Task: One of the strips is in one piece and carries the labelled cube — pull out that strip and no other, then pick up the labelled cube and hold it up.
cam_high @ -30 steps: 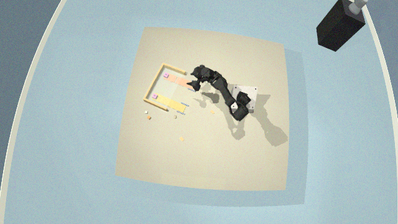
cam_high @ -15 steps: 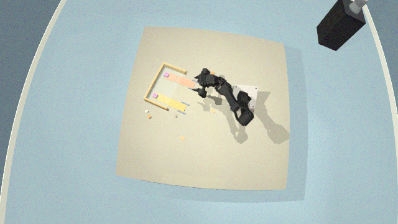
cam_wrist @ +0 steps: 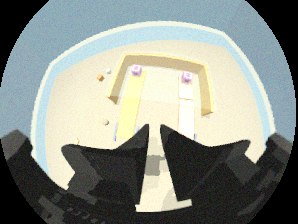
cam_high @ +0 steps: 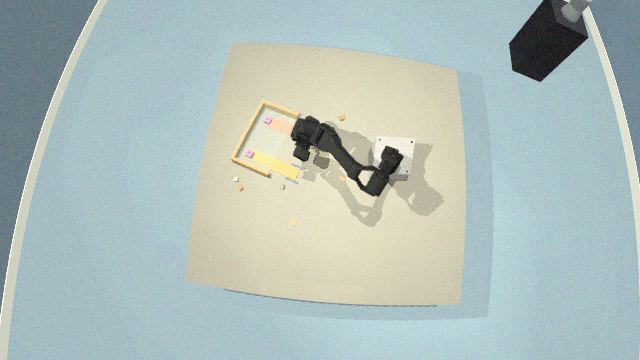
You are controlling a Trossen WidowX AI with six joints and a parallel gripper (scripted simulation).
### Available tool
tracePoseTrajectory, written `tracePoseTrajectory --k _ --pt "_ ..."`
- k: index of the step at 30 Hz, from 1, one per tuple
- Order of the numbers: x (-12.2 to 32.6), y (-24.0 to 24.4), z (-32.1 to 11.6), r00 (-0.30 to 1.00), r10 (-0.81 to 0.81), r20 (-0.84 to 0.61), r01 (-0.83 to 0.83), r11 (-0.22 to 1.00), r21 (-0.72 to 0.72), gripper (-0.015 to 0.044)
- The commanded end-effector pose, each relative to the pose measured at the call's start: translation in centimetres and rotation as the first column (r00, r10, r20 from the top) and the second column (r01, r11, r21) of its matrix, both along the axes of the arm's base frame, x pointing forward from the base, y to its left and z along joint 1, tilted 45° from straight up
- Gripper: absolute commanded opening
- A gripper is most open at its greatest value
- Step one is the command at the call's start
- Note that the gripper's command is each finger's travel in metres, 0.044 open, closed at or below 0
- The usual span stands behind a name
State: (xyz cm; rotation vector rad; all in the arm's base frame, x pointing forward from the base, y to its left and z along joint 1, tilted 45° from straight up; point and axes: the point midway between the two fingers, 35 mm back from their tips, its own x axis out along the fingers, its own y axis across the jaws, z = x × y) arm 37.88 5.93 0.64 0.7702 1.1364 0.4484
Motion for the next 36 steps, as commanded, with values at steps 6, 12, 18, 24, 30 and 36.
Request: tracePoseTrajectory --k 6,12,18,24,30,36 --pt "1.9 7.1 0.4 0.94 0.186 -0.286 -0.188 0.982 0.019 0.0" --pt "0.8 11.5 1.4 0.848 0.278 -0.45 -0.295 0.955 0.034 0.0" --pt "0.8 11.4 1.2 0.845 0.281 -0.455 -0.298 0.954 0.035 0.0" --pt "0.7 12.0 0.6 0.845 0.281 -0.455 -0.298 0.954 0.035 0.0" --pt "0.6 12.7 -0.1 0.845 0.281 -0.455 -0.298 0.954 0.034 0.0" --pt "0.4 13.4 -0.8 0.845 0.281 -0.455 -0.298 0.954 0.034 0.0"
